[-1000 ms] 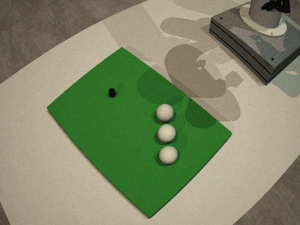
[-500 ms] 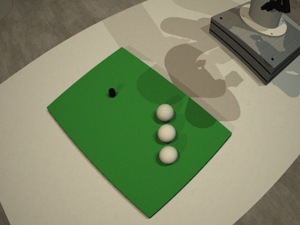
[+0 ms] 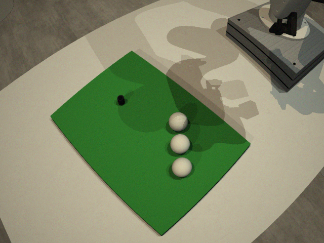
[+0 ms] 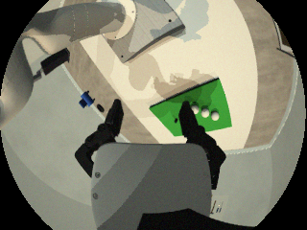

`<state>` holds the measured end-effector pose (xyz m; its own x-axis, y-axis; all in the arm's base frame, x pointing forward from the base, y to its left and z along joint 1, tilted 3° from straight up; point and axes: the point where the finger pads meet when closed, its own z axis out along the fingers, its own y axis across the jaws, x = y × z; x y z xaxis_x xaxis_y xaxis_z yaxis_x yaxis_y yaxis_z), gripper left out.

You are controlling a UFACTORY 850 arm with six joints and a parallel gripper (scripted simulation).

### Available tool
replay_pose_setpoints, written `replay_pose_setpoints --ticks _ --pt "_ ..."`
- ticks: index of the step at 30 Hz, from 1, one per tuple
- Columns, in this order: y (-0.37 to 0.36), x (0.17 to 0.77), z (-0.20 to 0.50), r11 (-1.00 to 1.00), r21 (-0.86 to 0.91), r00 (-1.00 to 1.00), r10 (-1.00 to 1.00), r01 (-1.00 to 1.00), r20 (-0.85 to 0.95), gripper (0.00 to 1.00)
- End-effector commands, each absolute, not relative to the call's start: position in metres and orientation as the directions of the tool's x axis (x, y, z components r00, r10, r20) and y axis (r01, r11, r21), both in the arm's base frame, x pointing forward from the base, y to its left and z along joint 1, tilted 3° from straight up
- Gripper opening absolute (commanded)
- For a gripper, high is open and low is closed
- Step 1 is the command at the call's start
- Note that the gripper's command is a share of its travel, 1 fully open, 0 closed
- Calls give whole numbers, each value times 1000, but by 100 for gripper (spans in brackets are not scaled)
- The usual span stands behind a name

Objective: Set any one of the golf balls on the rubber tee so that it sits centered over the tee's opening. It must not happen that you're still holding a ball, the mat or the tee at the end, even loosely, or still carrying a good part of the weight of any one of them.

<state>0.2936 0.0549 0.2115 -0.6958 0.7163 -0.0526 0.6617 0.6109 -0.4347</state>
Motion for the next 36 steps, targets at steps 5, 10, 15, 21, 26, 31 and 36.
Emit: replay_pose_setpoints --ticks 5,10,15,21,26,31,36 --pt "59 386 159 296 -302 -347 929 906 -131 100" --pt "50 427 133 108 -232 -142 980 967 -137 100" --pt "40 468 107 -92 -164 70 989 982 -130 100" --pt "29 514 75 -315 -92 305 946 945 -107 100" --pt "22 547 50 -497 -35 494 866 867 -77 100" --pt "22 547 50 -661 18 661 749 750 -44 100" --pt "22 547 50 -676 23 676 736 737 -41 100"
